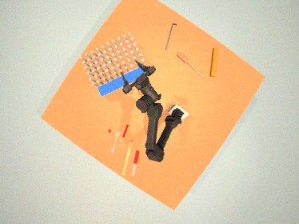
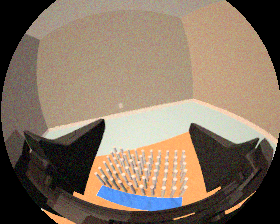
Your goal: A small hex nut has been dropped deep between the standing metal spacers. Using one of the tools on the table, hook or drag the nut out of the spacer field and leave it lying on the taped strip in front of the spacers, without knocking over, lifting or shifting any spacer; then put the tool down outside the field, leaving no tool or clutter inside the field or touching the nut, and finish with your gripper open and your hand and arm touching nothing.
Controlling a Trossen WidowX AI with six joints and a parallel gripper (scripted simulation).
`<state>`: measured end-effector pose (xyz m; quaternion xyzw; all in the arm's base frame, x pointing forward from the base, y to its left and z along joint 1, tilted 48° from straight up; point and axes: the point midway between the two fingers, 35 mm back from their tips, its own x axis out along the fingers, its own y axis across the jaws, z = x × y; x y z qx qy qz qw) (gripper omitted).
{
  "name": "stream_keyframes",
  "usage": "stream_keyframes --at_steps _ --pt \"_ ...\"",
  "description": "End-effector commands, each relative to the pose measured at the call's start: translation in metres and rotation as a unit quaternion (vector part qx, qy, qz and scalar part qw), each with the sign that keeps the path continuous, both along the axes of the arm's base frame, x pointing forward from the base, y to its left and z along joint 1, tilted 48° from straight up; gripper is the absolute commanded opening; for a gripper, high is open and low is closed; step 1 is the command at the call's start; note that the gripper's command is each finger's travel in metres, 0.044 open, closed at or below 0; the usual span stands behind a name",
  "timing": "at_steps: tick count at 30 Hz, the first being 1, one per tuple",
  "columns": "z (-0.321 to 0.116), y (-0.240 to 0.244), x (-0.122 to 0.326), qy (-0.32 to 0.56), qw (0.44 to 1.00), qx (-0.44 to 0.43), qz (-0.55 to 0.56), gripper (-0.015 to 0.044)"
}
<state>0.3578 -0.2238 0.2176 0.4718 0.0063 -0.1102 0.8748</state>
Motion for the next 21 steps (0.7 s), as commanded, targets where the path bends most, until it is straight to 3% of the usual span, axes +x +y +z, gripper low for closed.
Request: stream_keyframes --at_steps 1,12,21 --pt "-0.027 0.056 0.031 0.042 0.996 -0.054 0.055 0.0440" --pt "-0.089 0.239 0.061 0.119 0.929 -0.258 0.237 0.0440" --pt "-0.092 0.250 0.059 0.122 0.922 -0.271 0.249 0.0440"
